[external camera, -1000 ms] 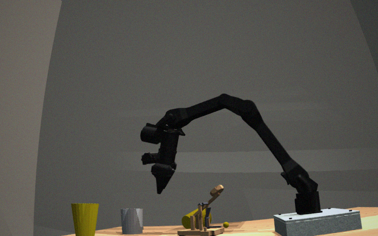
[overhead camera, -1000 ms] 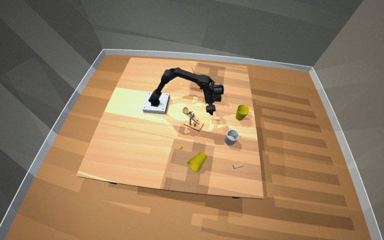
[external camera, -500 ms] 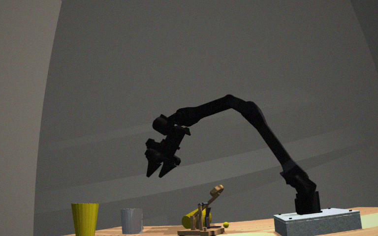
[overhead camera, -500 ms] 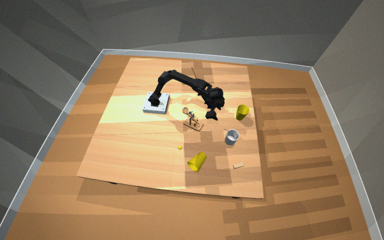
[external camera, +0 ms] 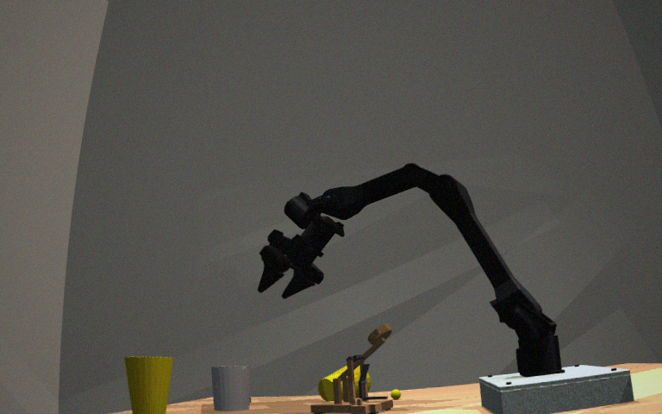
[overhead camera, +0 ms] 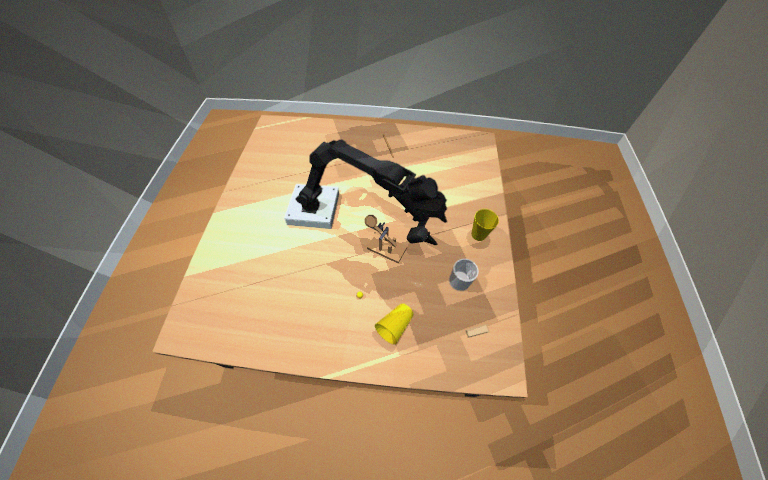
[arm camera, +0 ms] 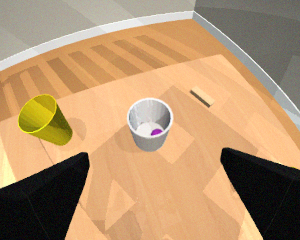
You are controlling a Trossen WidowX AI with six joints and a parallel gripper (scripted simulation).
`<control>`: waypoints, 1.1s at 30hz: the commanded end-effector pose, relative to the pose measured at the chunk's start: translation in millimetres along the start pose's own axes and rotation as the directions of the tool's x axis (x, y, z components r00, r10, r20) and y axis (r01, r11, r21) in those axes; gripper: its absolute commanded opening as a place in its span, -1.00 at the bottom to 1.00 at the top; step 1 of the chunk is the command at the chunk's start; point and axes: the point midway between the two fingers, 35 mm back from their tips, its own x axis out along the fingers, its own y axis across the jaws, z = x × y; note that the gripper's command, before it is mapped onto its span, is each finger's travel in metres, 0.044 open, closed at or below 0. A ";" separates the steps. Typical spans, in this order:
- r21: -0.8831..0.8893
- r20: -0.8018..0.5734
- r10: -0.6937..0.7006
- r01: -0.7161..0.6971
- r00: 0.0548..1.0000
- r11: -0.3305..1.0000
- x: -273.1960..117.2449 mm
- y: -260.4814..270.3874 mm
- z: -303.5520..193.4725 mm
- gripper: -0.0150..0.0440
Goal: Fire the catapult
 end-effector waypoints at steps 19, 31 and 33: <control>-0.003 0.003 0.011 -0.011 1.000 1.000 7.0 5.2 4.7 1.00; -0.005 0.006 0.007 -0.007 1.000 1.000 5.1 3.9 4.6 1.00; -0.005 0.006 0.007 -0.007 1.000 1.000 5.1 3.9 4.6 1.00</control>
